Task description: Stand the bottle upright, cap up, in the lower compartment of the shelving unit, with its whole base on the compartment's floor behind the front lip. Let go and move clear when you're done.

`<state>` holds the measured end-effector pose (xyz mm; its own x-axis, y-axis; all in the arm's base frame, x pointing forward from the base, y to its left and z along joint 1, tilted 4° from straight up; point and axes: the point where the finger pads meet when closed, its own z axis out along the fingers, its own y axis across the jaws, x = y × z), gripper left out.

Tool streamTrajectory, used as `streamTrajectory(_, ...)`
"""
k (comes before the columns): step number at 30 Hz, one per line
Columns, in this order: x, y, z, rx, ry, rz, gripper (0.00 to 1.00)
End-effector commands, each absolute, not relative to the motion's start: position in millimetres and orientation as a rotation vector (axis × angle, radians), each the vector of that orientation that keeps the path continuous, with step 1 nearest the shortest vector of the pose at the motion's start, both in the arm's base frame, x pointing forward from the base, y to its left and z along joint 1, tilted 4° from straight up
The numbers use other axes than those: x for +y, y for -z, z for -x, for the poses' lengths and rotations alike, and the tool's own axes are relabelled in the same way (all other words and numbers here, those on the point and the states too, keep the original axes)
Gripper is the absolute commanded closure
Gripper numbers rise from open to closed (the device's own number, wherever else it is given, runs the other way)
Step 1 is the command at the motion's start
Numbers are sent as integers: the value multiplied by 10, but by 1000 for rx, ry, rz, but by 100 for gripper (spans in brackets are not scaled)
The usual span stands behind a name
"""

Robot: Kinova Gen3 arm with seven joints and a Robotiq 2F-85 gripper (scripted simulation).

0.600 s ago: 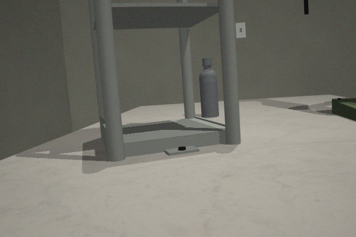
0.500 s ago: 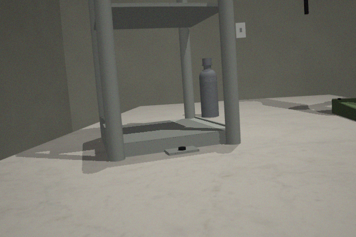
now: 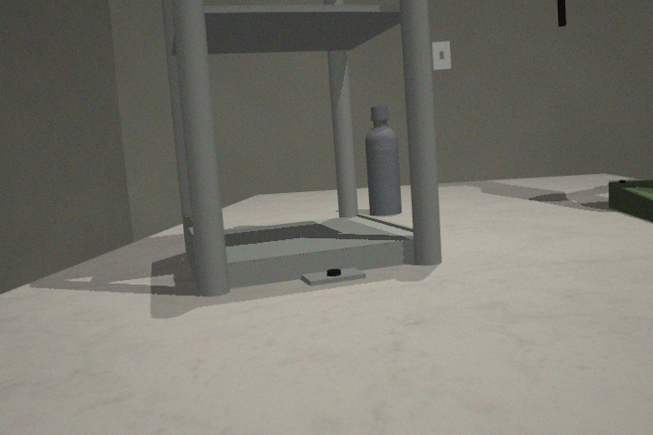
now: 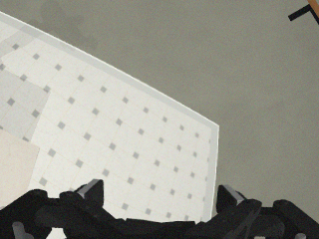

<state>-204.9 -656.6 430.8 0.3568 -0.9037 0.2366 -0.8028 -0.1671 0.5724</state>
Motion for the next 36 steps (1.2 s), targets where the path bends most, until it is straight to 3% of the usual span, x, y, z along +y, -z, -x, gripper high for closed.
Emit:
streamTrajectory(1, -6564, -4321, 2049, -1477, 207, -1997, 0)
streamTrajectory(18, -6583, -4280, 1817, -1404, 211, -2067, 0)
streamTrajectory(36, -6560, -4078, 720, -1019, 221, -2366, 0)
